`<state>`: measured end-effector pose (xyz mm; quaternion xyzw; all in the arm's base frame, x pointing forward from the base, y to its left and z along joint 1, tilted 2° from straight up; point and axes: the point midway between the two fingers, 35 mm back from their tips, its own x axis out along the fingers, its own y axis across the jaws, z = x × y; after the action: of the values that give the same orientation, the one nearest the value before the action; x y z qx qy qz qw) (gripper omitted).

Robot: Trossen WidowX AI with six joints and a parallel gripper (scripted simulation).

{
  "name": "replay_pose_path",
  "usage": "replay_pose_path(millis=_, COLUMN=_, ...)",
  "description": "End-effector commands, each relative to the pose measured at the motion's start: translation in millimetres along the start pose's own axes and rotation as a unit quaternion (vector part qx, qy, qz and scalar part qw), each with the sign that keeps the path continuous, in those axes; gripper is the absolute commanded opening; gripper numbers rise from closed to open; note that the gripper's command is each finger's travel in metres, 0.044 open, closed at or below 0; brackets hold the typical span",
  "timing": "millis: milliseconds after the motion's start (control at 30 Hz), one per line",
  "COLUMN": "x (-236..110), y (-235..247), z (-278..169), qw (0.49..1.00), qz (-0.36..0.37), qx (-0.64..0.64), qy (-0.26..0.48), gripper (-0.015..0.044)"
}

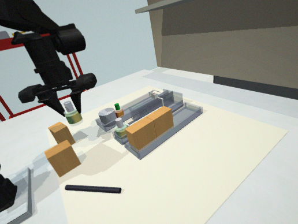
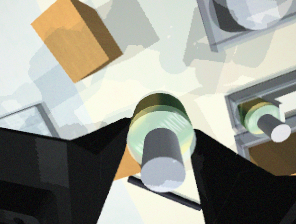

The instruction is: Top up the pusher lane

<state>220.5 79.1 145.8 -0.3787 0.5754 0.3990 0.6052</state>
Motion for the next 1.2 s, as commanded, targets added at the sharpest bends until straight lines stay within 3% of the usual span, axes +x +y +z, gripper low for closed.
replay_pose_path(millis=0, x=5.9, y=-15.7, z=-1.9, qw=0.996, qz=-0.001, qx=0.084, qy=0.002, gripper=0.0000)
replay_pose_path(millis=267, x=19.1, y=-47.8, z=-12.3, qw=0.962, qz=-0.003, qx=0.273, qy=0.002, gripper=0.0000)
replay_pose_path(millis=567, x=35.2, y=-82.2, z=-30.3, qw=0.883, qz=-0.004, qx=0.470, qy=0.001, gripper=0.0000)
replay_pose_path(millis=1167, x=59.7, y=-85.8, z=-31.4, qw=0.875, qz=-0.004, qx=0.484, qy=0.001, gripper=0.0000)
